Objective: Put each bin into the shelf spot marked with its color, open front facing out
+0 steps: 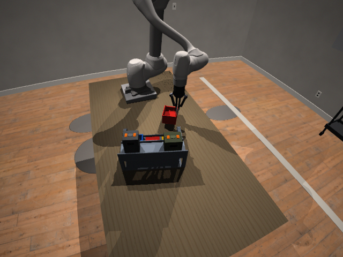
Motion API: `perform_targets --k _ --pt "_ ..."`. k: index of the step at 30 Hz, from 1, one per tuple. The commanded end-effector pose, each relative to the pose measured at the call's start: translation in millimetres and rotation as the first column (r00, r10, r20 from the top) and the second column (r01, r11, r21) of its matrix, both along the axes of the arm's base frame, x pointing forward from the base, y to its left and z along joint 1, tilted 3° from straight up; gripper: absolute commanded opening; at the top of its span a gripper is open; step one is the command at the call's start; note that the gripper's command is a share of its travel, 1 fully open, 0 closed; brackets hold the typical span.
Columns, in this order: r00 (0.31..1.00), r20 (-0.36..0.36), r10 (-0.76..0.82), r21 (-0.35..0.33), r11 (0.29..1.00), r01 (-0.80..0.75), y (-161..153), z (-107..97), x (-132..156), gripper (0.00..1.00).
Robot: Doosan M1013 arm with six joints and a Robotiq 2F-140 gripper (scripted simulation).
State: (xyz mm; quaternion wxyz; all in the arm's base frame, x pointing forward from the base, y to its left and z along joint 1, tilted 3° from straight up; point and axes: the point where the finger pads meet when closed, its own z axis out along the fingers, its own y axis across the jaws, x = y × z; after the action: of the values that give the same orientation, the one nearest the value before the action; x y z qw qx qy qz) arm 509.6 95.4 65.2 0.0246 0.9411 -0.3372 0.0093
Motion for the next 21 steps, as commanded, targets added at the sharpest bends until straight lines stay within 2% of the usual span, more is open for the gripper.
perform_targets --k 1,21 --pt "1.000 0.000 0.001 0.000 1.000 -0.001 -0.7 0.1 -0.2 0.10" --pt "0.998 -0.003 0.061 0.000 0.998 -0.061 -35.3 1.0 -11.2 0.10"
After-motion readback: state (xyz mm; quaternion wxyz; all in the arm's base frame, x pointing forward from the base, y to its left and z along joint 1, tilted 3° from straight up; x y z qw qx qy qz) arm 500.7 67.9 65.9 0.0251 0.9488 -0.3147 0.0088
